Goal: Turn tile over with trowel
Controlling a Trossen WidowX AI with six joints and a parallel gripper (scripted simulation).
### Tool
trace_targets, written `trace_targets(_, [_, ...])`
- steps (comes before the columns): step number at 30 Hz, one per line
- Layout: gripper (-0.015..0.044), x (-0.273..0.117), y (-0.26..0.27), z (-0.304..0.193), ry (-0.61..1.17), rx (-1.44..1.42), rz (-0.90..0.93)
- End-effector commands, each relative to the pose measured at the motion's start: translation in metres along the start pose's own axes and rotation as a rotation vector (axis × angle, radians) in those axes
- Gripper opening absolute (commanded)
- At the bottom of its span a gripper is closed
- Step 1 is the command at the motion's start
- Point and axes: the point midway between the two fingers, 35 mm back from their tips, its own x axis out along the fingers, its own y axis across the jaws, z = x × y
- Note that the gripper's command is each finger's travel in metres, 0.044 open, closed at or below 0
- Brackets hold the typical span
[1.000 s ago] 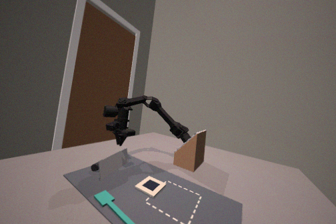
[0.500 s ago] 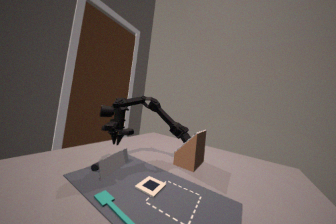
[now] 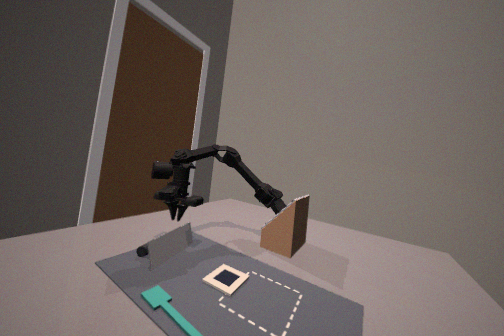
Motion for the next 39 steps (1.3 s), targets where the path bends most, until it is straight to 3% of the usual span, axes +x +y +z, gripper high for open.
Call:
trace_targets(1, [0.01, 0.003, 0.007, -0.001, -0.002, -0.002, 0.001])
trace_targets(39, [0.01, 0.013, 0.075, 0.001, -0.001, -0.001, 0.003])
